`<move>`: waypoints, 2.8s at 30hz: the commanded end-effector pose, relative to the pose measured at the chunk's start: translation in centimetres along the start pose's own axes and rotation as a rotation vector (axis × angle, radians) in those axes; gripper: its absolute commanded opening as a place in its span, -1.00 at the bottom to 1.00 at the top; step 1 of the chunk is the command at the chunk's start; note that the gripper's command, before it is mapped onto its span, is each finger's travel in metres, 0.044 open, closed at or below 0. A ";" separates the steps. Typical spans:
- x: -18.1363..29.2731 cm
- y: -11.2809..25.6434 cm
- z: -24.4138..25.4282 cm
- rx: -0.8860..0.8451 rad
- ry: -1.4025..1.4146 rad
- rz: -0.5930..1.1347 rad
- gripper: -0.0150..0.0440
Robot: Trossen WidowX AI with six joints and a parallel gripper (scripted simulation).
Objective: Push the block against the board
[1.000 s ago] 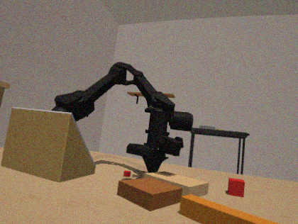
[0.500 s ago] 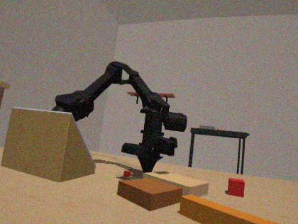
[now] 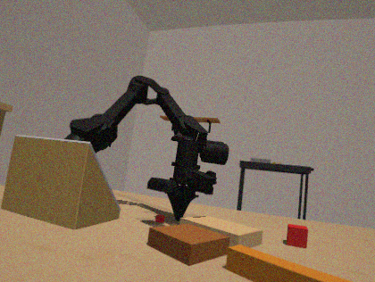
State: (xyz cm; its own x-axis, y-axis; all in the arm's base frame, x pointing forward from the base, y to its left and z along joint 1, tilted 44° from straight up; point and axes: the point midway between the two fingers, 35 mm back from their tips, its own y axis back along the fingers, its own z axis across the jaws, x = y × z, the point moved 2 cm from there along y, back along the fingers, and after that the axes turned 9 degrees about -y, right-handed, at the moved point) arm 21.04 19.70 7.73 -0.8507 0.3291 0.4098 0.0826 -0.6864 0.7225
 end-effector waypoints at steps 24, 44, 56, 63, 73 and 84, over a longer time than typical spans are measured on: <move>-3.6 5.2 3.7 -0.005 0.463 -0.025 -0.49; -8.3 5.6 7.7 -0.001 1.159 -0.020 -0.49; -11.1 5.5 9.5 -0.001 1.554 -0.019 -0.49; -11.3 4.3 9.6 -0.001 1.565 -0.019 -0.49; -11.3 0.0 9.7 -0.004 1.582 -0.019 -0.49; -11.5 0.0 8.9 -0.003 1.582 -0.019 -0.49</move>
State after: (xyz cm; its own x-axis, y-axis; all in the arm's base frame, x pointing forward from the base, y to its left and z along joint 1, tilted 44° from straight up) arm 35.59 21.92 8.36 -0.5109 -0.6398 -0.5741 0.0650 -0.6947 0.7163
